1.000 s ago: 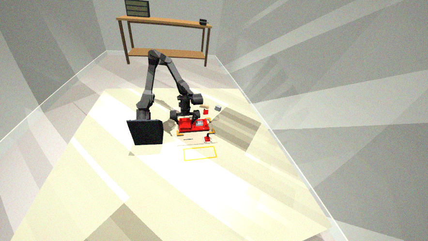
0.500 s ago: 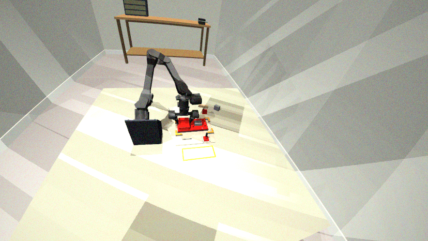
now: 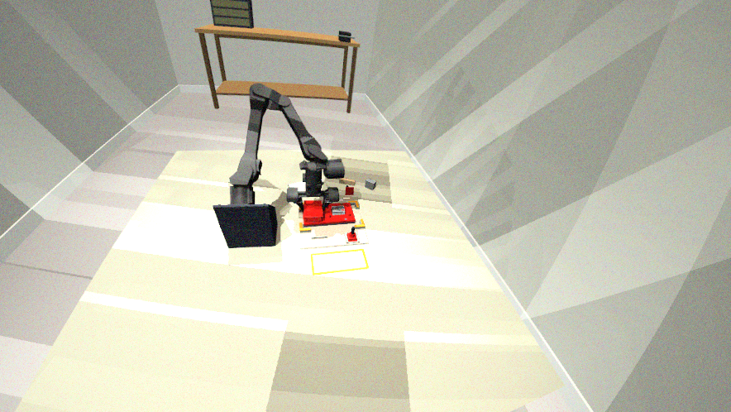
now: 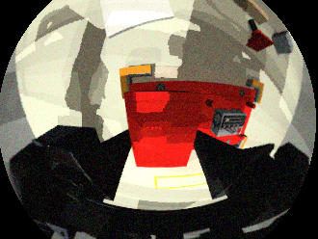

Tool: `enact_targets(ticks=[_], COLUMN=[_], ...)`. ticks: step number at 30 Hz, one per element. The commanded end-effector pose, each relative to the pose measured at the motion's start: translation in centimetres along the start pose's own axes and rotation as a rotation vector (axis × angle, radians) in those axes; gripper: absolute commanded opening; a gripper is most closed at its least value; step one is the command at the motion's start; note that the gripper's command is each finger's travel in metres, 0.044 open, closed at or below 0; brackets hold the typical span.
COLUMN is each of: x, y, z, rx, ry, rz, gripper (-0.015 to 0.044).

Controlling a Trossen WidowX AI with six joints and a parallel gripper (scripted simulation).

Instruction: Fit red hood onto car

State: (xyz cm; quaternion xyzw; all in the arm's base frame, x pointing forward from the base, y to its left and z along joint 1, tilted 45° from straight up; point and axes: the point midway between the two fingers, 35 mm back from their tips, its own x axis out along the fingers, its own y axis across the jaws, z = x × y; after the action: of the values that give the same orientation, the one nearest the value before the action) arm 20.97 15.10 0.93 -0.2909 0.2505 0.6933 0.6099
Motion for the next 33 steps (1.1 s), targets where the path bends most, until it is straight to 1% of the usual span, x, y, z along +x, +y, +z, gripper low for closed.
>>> enact_targets(ticks=[1, 23, 30, 33], x=[-0.9, -5.8, -6.7, -6.3], y=[-0.4, -0.3, -0.3, -0.1], z=[0.2, 0.1, 0.1, 0.1], rx=[-0.012, -0.012, -0.012, 0.004], ry=[-0.003, -0.001, 0.000, -0.004], rz=[-0.012, -0.012, -0.012, -0.003], gripper=[0.0000, 0.0000, 0.0000, 0.0000])
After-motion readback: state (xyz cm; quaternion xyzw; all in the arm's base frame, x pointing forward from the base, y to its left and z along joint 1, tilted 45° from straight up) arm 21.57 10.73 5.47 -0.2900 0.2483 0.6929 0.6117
